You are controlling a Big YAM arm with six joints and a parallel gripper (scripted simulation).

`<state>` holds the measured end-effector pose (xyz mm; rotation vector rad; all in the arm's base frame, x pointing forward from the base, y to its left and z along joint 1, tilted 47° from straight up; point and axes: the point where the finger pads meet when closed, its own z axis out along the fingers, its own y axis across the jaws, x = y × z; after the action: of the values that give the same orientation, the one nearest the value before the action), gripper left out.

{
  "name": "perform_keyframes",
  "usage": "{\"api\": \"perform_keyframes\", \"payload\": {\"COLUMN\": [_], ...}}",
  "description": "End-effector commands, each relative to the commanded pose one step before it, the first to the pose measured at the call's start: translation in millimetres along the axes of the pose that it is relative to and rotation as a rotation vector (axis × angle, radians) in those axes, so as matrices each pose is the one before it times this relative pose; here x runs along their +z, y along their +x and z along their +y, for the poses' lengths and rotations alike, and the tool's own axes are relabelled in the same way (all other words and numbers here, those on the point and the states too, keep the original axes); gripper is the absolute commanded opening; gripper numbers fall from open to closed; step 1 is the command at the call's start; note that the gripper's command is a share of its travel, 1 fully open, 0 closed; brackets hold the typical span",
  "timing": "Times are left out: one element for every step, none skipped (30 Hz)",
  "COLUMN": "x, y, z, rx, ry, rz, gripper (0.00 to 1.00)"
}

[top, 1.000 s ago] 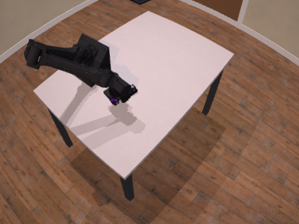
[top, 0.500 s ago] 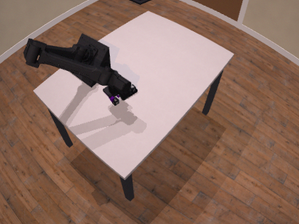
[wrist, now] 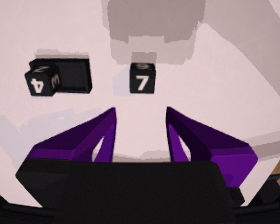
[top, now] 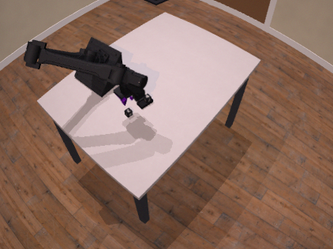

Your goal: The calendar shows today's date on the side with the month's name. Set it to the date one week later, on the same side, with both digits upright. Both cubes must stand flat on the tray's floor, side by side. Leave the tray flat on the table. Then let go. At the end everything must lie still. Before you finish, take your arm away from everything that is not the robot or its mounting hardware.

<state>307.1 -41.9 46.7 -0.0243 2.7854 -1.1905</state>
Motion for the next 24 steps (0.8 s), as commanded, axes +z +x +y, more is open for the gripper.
{"api": "perform_keyframes", "payload": {"x": [-19.08, -1.9, -1.04, -0.41, -0.06, 0.0, 0.0, 0.0, 0.0, 0.0, 0.0, 0.0, 0.0, 0.0, 0.0, 0.0, 0.01, 0.0, 0.0, 0.0, 0.0, 0.0, 0.0, 0.0], "y": [-18.43, -0.48, -0.26, -0.12, -0.03, 0.0, 0.0, 0.0, 0.0, 0.0, 0.0, 0.0, 0.0, 0.0, 0.0, 0.0, 0.0, 0.0, 0.0, 0.0, 0.0, 0.0, 0.0, 0.0], "z": [1.27, -0.7, -0.38, -0.2, -0.06, 0.0, 0.0, 0.0, 0.0, 0.0, 0.0, 0.0, 0.0, 0.0, 0.0, 0.0, -0.01, 0.0, 0.0, 0.0, 0.0, 0.0, 0.0, 0.0], "rx": [0.0501, 0.00309, 0.00167, 0.00066, 0.00009, -0.00002, 0.0, -0.00001, 0.0, 0.0, 0.0, 0.0, 0.0, 0.0, 0.0, 0.0, 0.0, 0.0, 0.0, 0.0, 0.0, 0.0, 0.0, 0.0], "ry": [-0.00576, -0.00138, -0.00073, 0.00003, 0.00019, 0.00001, 0.0, 0.0, 0.0, 0.0, 0.0, 0.0, 0.0, 0.0, 0.0, 0.0, 0.00003, 0.0, 0.0, 0.0, 0.0, 0.0, 0.0, 0.0], "rz": [-0.02357, -0.00264, -0.00143, -0.0007, -0.00017, 0.00002, 0.0, 0.00001, 0.0, 0.0, 0.0, 0.0, 0.0, 0.0, 0.0, 0.0, 0.00001, 0.0, 0.0, 0.0, 0.0, 0.0, 0.0, 0.0], "gripper": [0.44, 0.44, 0.44, 0.44, 0.44, 1.0, 1.0, 1.0, 1.0, 1.0, 1.0, 1.0, 1.0, 1.0, 1.0, 1.0, 1.0, 1.0, 1.0, 1.0, 1.0, 1.0, 1.0, 1.0]}}
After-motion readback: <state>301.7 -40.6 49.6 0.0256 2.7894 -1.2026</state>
